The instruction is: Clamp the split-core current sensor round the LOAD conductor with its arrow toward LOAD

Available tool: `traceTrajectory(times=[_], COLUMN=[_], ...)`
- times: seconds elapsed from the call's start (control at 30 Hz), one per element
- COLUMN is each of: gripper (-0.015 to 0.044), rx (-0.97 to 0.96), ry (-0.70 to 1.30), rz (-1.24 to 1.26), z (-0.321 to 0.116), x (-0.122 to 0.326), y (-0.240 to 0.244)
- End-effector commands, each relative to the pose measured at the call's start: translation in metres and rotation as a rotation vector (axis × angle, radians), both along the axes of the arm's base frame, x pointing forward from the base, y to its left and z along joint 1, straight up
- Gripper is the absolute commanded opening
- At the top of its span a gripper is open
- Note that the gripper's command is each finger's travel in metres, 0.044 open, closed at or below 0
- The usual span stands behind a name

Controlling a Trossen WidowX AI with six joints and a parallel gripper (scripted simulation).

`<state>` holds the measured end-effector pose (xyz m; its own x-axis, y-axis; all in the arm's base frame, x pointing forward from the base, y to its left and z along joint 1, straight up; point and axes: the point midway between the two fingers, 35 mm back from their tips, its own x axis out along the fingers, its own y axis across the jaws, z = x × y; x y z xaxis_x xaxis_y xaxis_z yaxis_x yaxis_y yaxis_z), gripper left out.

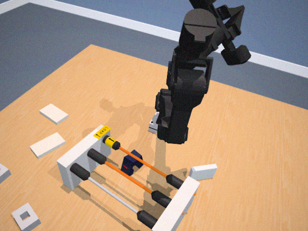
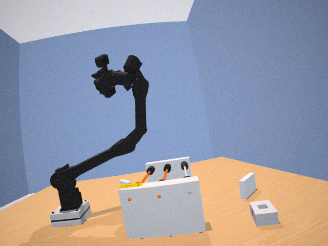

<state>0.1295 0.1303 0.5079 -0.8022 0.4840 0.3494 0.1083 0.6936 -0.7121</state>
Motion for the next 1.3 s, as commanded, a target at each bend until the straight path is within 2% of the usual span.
traceTrajectory(times=[0.0, 0.3, 0.53, 0.7, 0.9, 1.07, 1.27], gripper=[0.0026, 0.0263, 0.044, 0.044, 0.044, 0.044, 0.044], rx=[-0.001, -0.153, -0.387, -0.561, -0.761, -0.941, -1.141], ry=[-0.004, -0.004, -0.021, -0.101, -0.268, -0.468, -0.813], rz=[0.009, 0.448, 0.923, 1.248, 1.598, 1.854, 2.111], z=[0.0, 0.015, 0.026, 0.026, 0.018, 0.008, -0.012], x=[-0.003, -0.102, -0.176, -0.204, -0.206, -0.185, -0.129], y=[0.0, -0.012, -0.065, -0.12, -0.19, -0.248, -0.304])
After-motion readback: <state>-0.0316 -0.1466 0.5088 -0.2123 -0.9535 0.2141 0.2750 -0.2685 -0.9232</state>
